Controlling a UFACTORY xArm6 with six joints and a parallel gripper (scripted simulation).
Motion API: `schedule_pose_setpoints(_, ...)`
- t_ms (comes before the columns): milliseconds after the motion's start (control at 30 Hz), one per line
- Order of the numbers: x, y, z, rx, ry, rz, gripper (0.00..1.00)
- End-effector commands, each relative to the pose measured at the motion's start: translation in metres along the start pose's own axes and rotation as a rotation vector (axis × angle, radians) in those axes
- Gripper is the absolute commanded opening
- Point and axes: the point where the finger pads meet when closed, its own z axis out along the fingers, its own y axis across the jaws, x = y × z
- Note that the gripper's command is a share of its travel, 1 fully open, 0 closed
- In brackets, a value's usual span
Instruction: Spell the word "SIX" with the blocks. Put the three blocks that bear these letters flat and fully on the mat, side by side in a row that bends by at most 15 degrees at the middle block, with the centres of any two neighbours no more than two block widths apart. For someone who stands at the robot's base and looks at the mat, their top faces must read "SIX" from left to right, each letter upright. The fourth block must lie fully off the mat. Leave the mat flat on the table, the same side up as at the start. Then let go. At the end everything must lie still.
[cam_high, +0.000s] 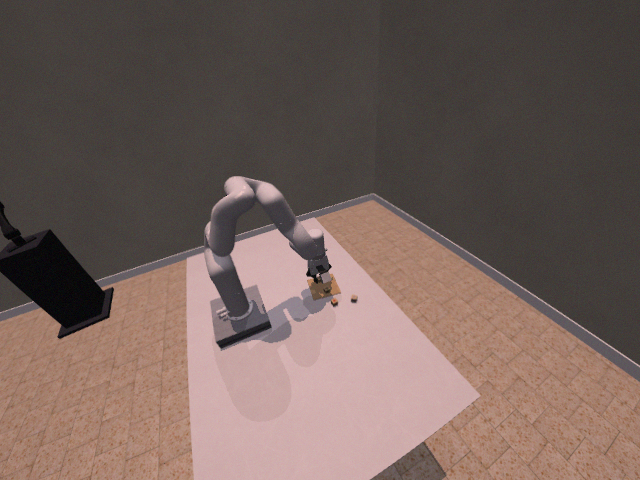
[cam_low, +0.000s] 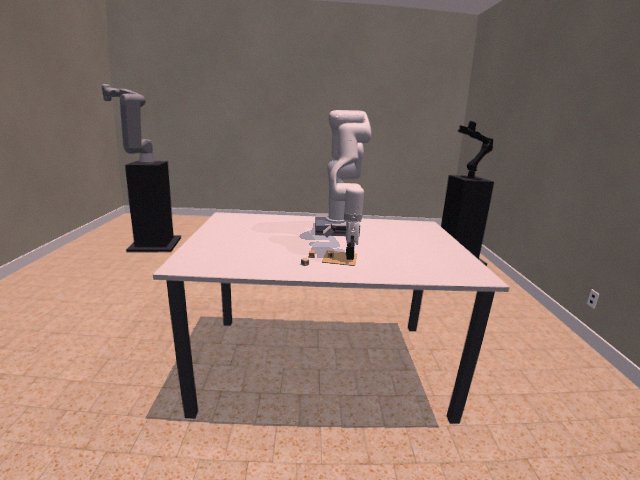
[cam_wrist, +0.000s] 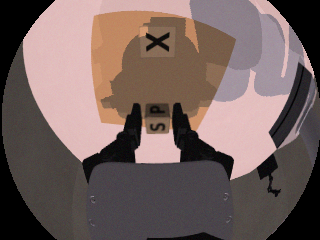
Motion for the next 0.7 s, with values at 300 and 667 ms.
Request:
schedule_pose_setpoints(300, 0.000, -0.001, -0.004, 0.004, 0.000, 0.000, 0.42)
schedule_pose_setpoints(667, 0.000, -0.001, -0.039, 0.004, 0.000, 0.000, 0.42)
